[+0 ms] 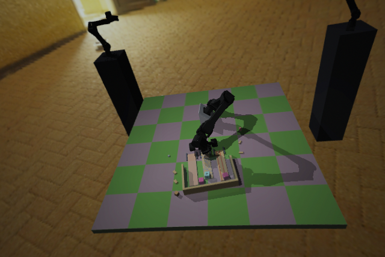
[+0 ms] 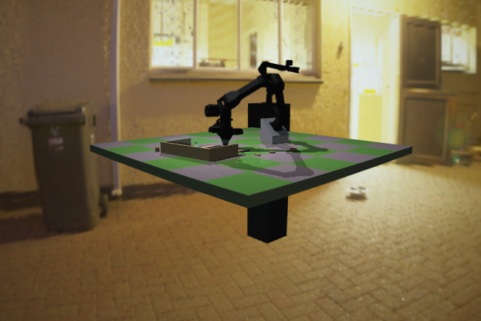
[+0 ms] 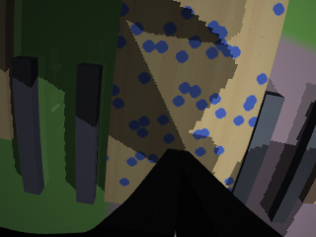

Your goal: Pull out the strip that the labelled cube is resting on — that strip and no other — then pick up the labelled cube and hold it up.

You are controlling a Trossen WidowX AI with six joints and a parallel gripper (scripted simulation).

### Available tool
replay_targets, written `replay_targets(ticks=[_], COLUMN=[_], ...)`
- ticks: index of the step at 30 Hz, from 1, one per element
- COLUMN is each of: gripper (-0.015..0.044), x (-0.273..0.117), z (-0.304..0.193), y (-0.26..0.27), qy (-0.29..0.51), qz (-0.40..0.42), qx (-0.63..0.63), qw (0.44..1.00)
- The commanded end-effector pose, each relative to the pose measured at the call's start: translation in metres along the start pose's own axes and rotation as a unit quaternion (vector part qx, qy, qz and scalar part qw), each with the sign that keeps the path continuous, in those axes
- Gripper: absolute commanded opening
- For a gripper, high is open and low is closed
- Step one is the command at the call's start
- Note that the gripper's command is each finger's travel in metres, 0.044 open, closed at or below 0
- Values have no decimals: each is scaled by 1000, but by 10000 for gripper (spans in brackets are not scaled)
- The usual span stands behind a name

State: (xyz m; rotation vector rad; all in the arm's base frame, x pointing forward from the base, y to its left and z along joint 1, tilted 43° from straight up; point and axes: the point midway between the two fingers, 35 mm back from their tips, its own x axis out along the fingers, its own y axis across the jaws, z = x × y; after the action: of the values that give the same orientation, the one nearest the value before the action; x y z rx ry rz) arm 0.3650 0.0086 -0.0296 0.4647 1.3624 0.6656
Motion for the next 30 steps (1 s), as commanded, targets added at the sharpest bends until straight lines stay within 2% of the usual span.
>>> replay_targets(ticks=[1, 30], gripper=[0, 0], x=[3, 4], z=[-10, -55], y=[0, 0], qy=[7, 7], qz=[1, 1], qx=[2, 3], qw=[1000, 1000])
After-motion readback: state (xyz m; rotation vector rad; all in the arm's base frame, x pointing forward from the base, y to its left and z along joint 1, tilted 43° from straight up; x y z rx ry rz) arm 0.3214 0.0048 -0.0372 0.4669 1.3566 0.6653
